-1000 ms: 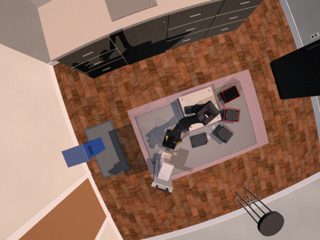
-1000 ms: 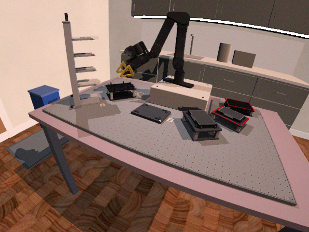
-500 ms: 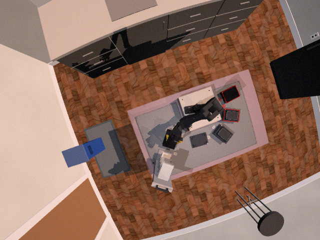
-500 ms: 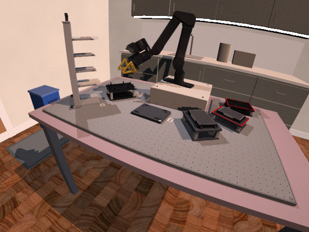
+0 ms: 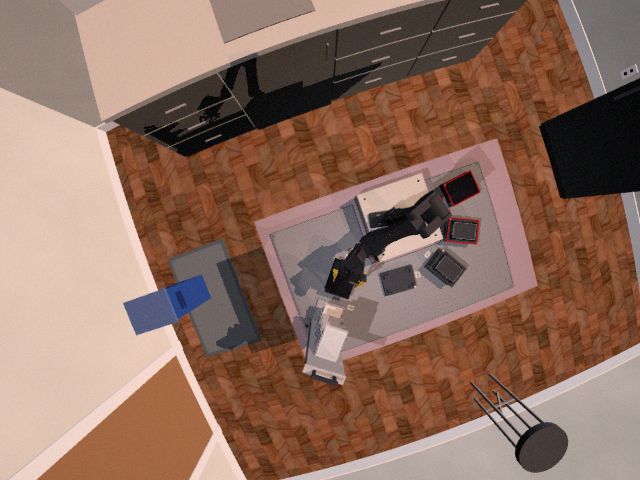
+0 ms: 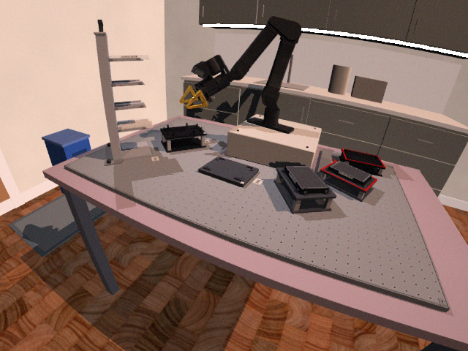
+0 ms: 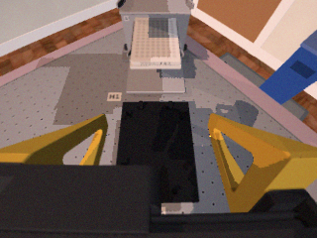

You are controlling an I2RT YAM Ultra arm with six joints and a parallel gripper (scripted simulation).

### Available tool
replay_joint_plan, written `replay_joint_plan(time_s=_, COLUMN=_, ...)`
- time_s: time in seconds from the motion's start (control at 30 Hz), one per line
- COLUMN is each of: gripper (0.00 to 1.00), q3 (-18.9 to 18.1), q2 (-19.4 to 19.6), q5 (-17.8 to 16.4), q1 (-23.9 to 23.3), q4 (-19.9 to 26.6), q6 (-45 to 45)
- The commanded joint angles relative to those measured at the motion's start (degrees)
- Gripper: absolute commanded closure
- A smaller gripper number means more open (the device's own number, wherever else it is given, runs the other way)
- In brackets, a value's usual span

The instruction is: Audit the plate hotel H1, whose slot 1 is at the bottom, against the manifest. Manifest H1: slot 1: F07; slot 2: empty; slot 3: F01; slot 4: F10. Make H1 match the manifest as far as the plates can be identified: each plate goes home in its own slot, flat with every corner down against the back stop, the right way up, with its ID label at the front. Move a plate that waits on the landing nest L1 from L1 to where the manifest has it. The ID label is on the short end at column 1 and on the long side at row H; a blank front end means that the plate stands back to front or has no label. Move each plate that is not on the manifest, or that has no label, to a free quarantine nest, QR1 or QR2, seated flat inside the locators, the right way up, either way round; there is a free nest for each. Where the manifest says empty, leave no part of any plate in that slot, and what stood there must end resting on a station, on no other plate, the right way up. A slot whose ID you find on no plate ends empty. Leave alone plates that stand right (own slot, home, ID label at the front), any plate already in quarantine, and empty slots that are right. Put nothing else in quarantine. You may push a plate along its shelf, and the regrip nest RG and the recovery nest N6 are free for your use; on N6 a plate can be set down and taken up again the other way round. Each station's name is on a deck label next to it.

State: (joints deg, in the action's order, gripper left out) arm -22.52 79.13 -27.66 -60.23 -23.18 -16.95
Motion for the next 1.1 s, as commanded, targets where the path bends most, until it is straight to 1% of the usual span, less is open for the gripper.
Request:
replay_joint_plan(time_s=0.0, gripper=0.0, q3=-1.2, q2=-1.88, q5=-0.35, q1=-0.05, q4=3.7, q6=-0.18)
replay_joint_plan(time_s=0.4, gripper=0.0, q3=-6.08, q2=-7.98, q5=-0.42, q1=-0.13, q4=14.69, q6=-0.23)
replay_joint_plan(time_s=0.47, gripper=0.0, q3=-6.08, q2=-7.98, q5=-0.42, q1=-0.13, q4=14.69, q6=-0.23)
replay_joint_plan(time_s=0.97, gripper=0.0, q3=-13.25, q2=-12.66, q5=-0.5, q1=-0.23, q4=26.57, q6=-0.3)
replay_joint_plan(time_s=1.03, gripper=0.0, q3=-13.25, q2=-12.66, q5=-0.5, q1=-0.23, q4=26.57, q6=-0.3)
replay_joint_plan(time_s=1.07, gripper=0.0, q3=-13.75, q2=-12.86, q5=-0.49, q1=-0.23, q4=27.27, q6=-0.29)
